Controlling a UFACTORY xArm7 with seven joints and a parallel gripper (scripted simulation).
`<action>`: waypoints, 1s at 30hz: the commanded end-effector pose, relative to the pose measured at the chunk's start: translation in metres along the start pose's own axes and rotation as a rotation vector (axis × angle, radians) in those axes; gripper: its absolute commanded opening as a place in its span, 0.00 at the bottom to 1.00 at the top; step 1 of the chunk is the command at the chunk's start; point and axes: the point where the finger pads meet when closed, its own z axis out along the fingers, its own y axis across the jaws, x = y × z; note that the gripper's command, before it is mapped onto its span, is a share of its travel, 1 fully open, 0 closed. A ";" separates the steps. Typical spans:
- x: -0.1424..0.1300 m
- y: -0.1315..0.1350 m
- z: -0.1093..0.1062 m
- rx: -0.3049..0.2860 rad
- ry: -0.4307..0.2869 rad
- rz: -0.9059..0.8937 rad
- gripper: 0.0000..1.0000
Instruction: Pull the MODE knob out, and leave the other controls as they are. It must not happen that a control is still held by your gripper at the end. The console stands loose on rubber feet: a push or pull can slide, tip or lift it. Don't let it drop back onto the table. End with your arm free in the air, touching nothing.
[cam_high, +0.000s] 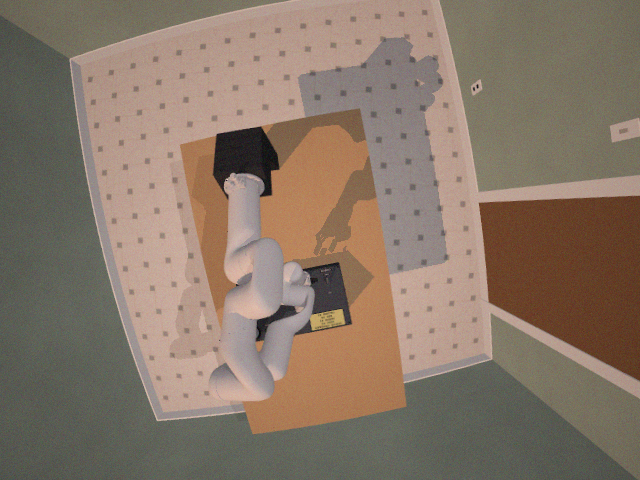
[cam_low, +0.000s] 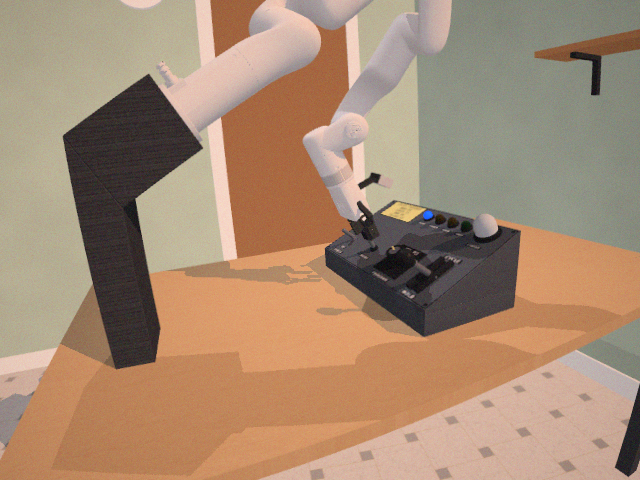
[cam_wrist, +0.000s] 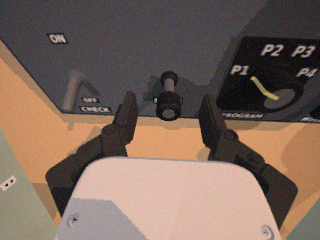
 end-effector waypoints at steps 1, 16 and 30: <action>0.000 0.000 -0.031 0.001 0.000 0.000 0.76; 0.001 0.000 -0.106 0.001 0.000 0.000 0.76; 0.001 0.000 -0.109 0.001 0.000 0.000 1.00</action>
